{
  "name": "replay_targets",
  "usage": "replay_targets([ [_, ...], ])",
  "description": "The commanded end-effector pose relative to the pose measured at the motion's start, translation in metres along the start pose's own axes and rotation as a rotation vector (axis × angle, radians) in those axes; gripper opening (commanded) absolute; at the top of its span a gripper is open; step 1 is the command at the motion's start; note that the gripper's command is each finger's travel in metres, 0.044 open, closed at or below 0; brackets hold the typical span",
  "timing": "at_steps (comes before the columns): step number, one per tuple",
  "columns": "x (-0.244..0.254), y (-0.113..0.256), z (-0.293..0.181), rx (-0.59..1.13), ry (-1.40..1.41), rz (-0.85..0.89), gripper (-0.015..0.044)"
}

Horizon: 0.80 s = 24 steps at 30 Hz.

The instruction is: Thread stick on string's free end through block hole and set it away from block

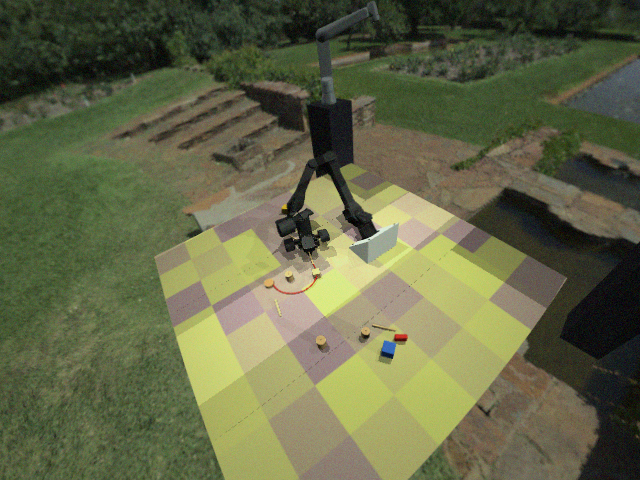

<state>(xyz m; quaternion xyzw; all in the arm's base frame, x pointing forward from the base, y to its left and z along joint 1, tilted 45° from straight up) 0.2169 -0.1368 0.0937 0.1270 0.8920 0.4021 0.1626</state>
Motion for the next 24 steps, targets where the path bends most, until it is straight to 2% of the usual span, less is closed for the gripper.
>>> replay_targets([
  [1, 0.001, -0.003, -0.004, 0.004, 0.001, -0.007, 0.0000],
  [2, 0.001, -0.003, -0.004, 0.004, 0.001, -0.007, 0.0000],
  [10, -0.001, 0.009, 0.000, -0.004, 0.001, -0.001, 0.0210],
  [15, 0.002, 0.076, 0.006, -0.007, 0.006, 0.006, 0.0210],
  [20, 0.002, 0.078, 0.006, -0.007, 0.006, 0.006, 0.0210],
  [24, 0.000, 0.073, 0.007, -0.009, 0.010, -0.003, 0.0315],
])
Point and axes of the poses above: the point midway between the two fingers, 35 mm back from their tips, its own y axis back along the fingers, its own x axis across the jaws, z = x × y, the point moved 2 cm from there along y, back along the fingers, and after that the axes turned 5 degrees about y, right-handed, at the moved point
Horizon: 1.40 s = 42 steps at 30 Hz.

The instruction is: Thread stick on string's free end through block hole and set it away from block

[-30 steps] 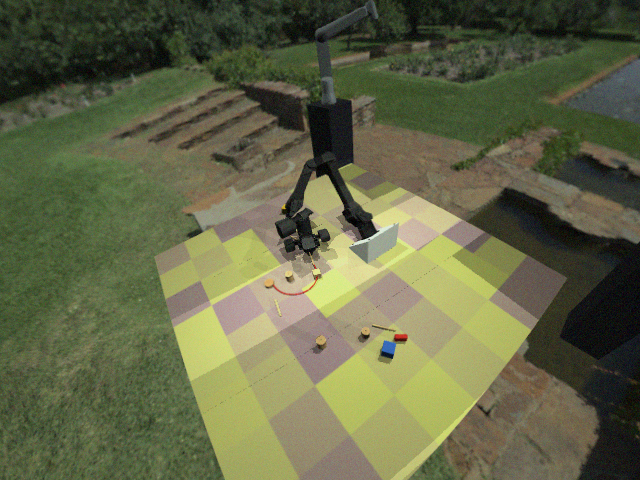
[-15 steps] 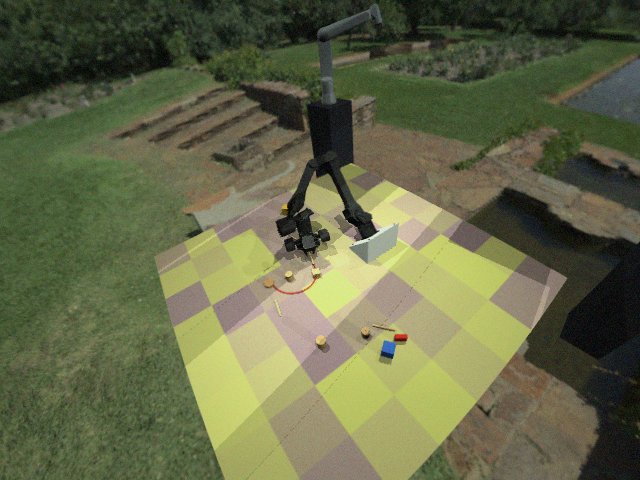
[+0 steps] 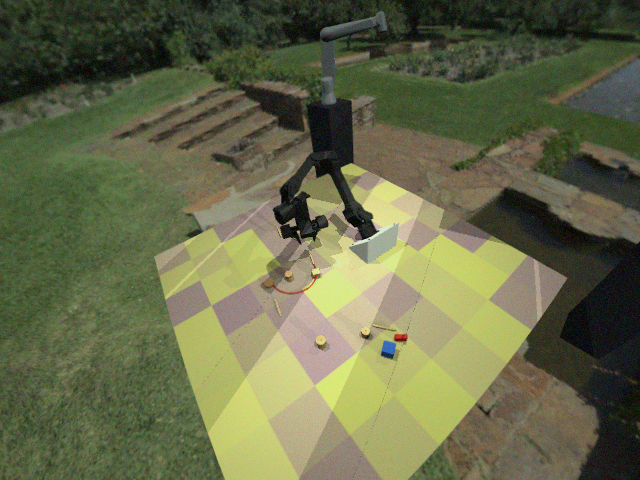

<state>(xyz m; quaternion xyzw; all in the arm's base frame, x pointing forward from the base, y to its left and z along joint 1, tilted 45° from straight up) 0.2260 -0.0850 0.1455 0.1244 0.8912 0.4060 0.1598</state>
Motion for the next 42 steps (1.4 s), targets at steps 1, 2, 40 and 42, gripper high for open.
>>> replay_targets([
  [1, 0.000, 0.000, 0.000, -0.001, 0.002, -0.002, 0.0341],
  [2, 0.000, 0.000, 0.000, -0.001, 0.002, -0.002, 0.0368],
  [40, -0.001, 0.026, 0.002, -0.002, 0.000, -0.007, 0.0440],
  [42, -0.001, 0.026, 0.002, -0.002, 0.000, -0.007, 0.0440],
])
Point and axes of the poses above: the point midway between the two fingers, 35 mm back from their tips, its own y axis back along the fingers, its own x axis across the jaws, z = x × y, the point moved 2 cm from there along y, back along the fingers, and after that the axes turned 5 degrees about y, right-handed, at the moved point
